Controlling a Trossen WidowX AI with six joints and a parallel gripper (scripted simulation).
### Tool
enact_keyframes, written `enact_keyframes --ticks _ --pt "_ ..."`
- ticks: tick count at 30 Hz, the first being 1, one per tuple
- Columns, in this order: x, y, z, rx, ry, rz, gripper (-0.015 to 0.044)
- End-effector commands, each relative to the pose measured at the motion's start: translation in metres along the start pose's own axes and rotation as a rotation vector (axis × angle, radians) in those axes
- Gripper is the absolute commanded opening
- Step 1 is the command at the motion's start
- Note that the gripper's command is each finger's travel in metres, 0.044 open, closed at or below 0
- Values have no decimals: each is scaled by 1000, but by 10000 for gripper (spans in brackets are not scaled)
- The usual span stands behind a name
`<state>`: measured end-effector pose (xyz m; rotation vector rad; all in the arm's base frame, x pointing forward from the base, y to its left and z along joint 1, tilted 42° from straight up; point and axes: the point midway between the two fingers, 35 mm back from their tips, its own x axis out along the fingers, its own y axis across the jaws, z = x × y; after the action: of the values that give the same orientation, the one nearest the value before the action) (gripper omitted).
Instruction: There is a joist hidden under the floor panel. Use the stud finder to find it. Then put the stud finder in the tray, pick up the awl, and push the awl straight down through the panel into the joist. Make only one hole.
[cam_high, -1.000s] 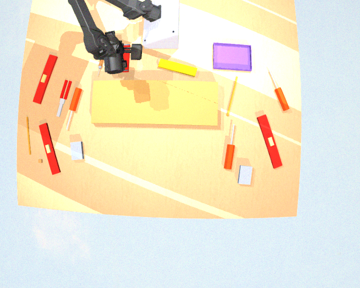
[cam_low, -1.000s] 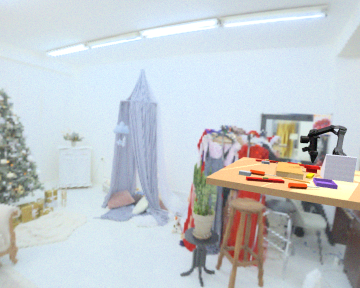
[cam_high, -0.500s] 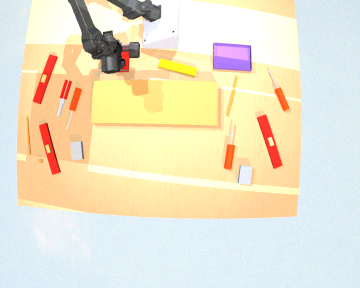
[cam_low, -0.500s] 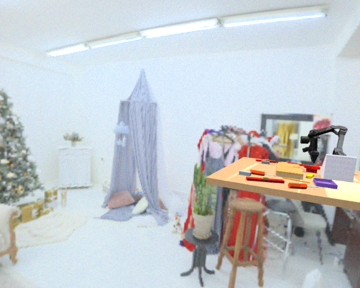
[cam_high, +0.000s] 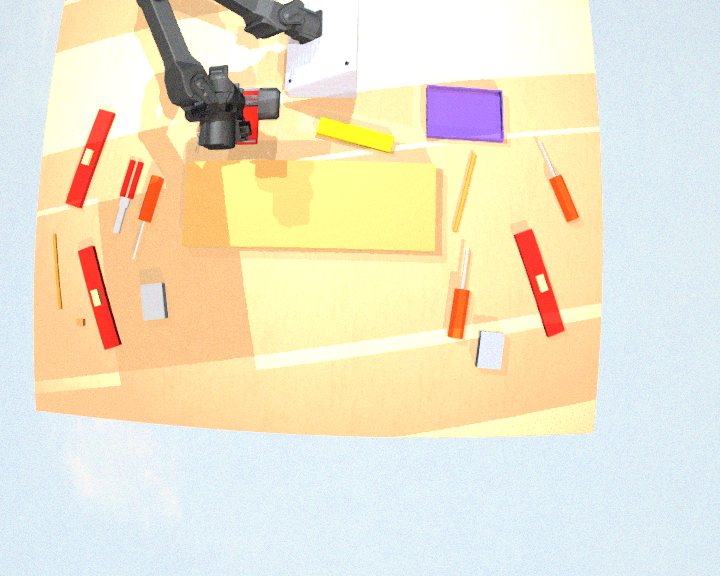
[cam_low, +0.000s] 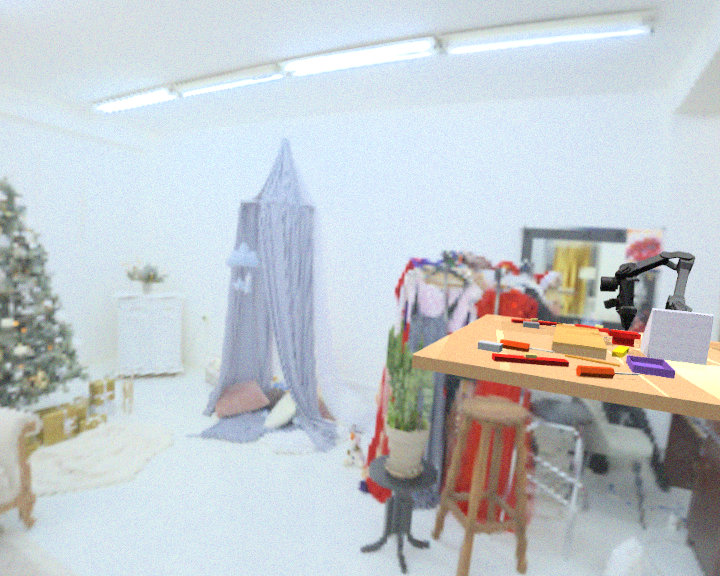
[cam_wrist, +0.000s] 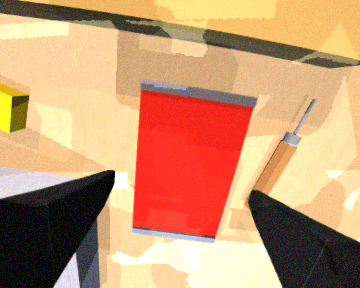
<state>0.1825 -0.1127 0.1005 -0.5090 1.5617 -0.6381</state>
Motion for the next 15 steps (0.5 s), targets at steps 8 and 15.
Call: enact_keyframes --ticks 8,15 --pt "18 -1 1 -5 1 -6 440" --pt "29 -1 0 -5 2 -9 440"
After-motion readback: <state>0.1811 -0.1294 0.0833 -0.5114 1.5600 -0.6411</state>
